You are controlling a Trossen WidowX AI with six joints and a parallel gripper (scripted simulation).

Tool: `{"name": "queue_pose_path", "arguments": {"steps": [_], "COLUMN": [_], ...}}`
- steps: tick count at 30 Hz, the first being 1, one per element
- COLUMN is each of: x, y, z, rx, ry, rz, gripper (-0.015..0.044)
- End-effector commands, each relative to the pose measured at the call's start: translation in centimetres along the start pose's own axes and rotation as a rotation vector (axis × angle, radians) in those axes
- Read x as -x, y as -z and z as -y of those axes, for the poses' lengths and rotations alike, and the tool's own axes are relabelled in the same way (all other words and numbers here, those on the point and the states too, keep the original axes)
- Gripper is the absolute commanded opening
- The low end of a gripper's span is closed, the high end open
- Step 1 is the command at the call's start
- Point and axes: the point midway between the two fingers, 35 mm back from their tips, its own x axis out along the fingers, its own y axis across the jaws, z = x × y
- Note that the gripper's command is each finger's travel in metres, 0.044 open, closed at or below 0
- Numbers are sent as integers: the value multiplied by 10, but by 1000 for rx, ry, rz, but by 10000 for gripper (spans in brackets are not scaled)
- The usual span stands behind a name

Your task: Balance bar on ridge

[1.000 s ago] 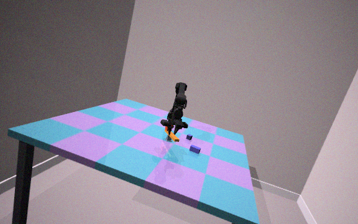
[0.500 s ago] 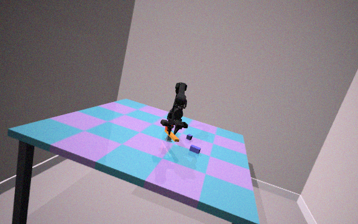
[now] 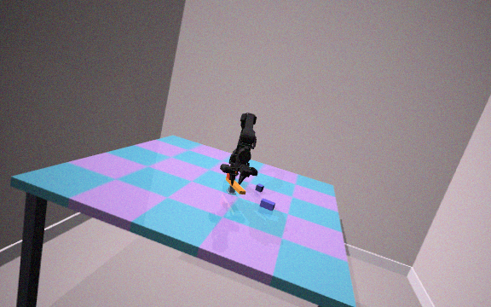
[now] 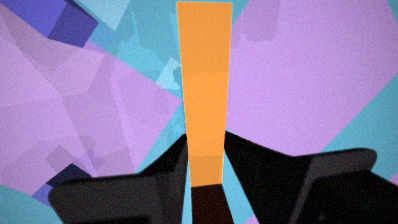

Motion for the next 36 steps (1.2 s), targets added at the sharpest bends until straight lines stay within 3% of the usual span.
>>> {"name": "queue_pose_path", "arguments": {"steps": [1,36], "x": [-1,-4], "y": [0,0], "z": [0,0], "rx": [-3,-3], "ry": [3,3], "rz": [2,2], "gripper": [0,0]}}
